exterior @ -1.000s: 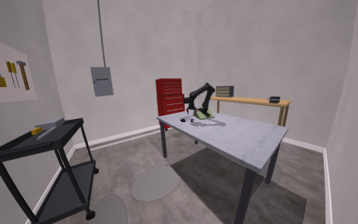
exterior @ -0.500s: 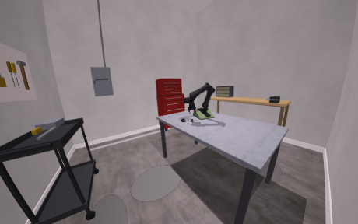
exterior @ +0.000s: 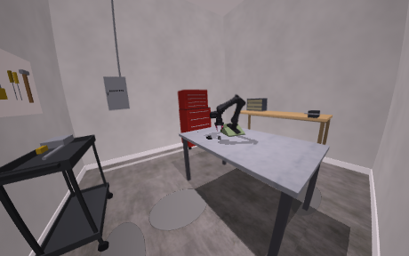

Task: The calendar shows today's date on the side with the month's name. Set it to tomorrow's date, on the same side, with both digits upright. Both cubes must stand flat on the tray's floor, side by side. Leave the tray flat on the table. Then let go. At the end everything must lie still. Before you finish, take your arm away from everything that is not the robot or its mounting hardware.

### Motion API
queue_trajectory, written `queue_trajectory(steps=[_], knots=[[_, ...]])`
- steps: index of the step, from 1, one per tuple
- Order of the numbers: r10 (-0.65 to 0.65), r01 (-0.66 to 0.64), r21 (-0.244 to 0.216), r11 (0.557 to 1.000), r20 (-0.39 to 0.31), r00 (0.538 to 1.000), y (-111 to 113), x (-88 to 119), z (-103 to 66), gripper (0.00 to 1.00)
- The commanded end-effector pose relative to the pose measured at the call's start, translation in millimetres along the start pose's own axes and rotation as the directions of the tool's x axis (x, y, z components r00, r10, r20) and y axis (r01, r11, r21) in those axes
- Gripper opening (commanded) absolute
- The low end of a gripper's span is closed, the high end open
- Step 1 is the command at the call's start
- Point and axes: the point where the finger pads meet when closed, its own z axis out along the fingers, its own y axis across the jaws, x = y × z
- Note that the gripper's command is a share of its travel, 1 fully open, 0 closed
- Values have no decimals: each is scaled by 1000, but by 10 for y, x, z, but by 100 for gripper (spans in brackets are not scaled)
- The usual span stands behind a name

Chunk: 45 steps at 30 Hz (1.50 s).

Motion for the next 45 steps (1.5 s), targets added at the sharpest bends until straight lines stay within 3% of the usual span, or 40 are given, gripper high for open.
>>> queue_trajectory(steps=[1, 23, 45], knots=[[-3, 3, 7, 1000, 3, 1000, -13, -8, -15, 45], [-3, 3, 7, 1000, 3, 1000, -14, -8, 10, 45], [-3, 3, 6, 1000, 4, 1000, -18, -2, 261, 45]])
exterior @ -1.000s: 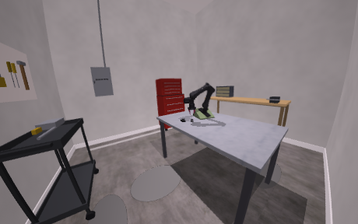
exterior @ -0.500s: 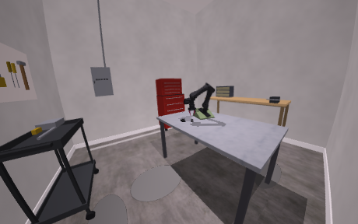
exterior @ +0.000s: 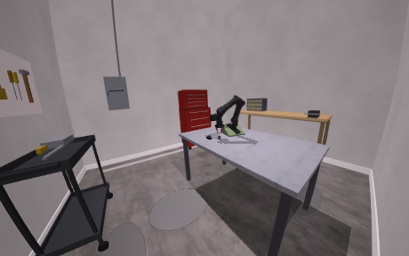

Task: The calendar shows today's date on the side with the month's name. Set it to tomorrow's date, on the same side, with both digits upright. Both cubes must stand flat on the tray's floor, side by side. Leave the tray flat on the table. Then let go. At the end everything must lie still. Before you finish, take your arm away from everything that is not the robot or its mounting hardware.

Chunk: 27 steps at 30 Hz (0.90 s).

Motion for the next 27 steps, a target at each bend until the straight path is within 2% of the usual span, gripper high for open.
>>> queue_trajectory(steps=[1, 17, 27], knots=[[-3, 3, 27, 1000, 13, 1000, -67, -31, 8, 45], [-3, 2, 27, 1000, 13, 1000, -74, -28, 185, 45], [-3, 2, 27, 1000, 13, 1000, -75, -28, 224, 45]])
